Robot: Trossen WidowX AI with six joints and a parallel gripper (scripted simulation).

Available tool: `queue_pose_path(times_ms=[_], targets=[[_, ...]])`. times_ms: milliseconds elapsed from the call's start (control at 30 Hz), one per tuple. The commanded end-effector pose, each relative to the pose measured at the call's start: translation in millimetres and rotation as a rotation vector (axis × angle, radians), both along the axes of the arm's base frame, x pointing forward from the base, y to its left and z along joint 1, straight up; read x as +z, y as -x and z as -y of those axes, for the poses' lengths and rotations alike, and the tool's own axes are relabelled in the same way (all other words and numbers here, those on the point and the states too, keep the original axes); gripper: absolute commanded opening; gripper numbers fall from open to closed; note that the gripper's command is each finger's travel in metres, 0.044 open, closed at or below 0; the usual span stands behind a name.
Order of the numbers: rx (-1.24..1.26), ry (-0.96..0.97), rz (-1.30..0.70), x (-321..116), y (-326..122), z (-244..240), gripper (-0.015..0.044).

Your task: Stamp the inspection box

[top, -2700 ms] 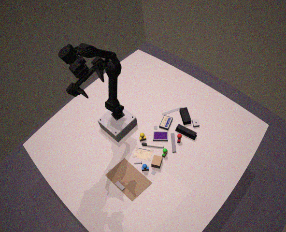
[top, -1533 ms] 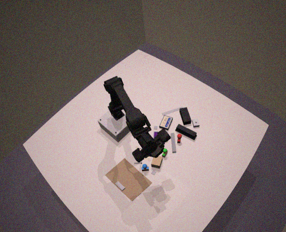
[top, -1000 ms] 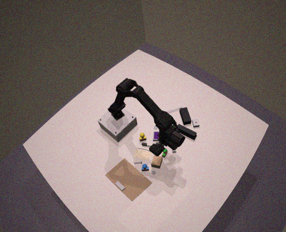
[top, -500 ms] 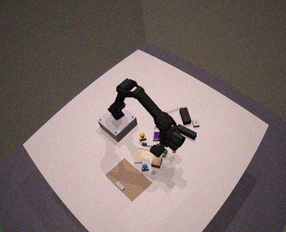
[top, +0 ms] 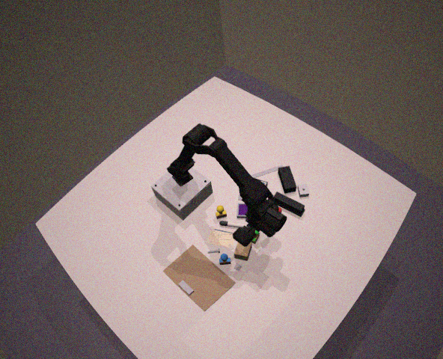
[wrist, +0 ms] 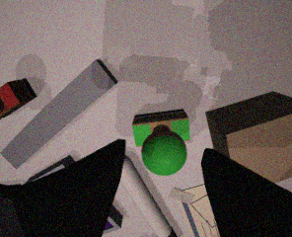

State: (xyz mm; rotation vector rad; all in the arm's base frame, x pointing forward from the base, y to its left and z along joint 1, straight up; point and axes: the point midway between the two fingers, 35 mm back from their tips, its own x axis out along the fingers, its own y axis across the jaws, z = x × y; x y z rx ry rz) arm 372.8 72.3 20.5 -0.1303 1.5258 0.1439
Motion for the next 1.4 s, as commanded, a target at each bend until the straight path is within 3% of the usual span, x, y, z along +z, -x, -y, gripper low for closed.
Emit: queue_pose_path(times_ms=[0,700,1133,1300,1367], targets=[[-0.004,0.005,-0.005,-8,1,1,0.0210],[-0.004,0.005,-0.005,-36,2,1,0.0210],[0.000,0.004,-0.003,-34,1,0,0.0124],[0.000,0.004,-0.003,-32,1,0,0.0000],[0.000,0.004,-0.003,-31,1,0,0.0000]])
